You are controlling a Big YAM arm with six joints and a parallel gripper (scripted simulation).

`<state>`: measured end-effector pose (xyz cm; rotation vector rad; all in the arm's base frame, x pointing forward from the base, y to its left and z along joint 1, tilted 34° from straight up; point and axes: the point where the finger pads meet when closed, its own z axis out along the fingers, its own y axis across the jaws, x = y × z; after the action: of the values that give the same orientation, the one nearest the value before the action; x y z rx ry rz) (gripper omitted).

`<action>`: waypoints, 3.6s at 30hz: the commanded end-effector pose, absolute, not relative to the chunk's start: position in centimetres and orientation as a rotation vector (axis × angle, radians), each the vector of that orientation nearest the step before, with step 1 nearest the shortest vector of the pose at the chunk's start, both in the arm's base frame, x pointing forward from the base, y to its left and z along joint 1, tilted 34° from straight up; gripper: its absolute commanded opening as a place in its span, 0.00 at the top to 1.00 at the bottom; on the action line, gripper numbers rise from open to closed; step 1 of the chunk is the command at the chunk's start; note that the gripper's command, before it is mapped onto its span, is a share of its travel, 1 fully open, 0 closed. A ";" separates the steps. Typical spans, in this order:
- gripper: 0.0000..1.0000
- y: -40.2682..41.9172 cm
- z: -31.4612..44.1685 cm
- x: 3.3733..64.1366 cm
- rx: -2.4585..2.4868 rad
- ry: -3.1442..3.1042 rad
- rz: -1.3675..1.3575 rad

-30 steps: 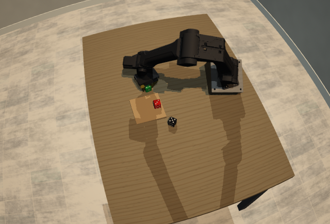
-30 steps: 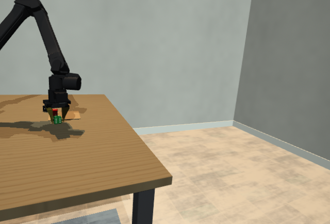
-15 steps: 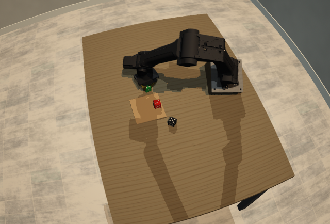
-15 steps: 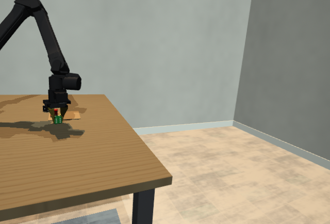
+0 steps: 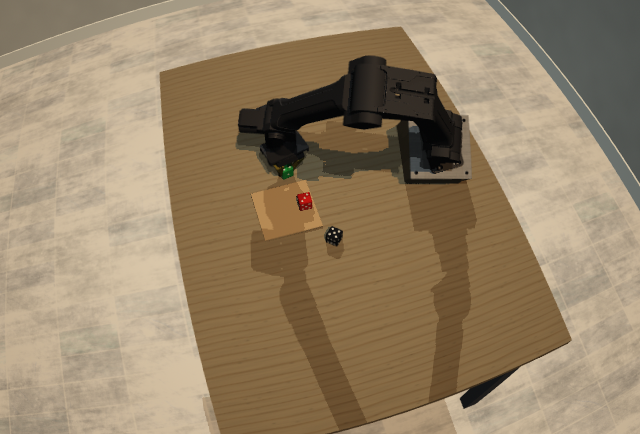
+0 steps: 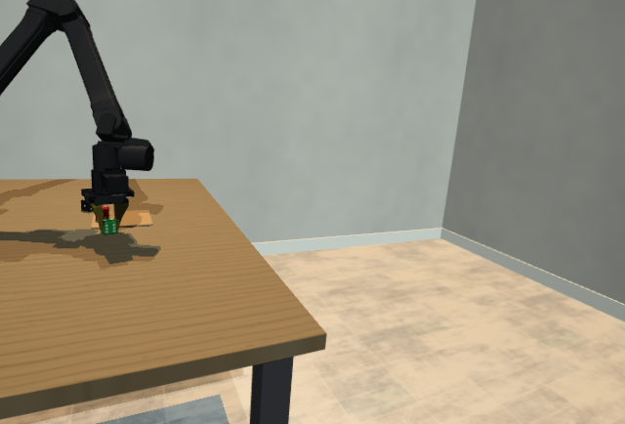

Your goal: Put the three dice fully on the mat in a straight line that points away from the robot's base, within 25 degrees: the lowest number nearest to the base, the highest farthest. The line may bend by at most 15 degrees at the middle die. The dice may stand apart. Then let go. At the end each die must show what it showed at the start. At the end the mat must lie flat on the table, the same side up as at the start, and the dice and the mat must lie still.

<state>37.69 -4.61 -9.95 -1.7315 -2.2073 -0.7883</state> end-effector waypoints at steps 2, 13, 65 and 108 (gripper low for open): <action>0.74 -4.5 -10.5 37.5 -1.738 -2.193 -0.785; 0.74 -4.5 -10.5 37.5 -1.738 -2.193 -0.785; 0.74 -6.9 1.2 37.4 -1.223 -2.653 -0.874; 0.74 -1.8 5.2 38.6 0.003 -3.173 -0.935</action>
<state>38.47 -1.31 4.64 -0.0044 -3.1551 -0.9323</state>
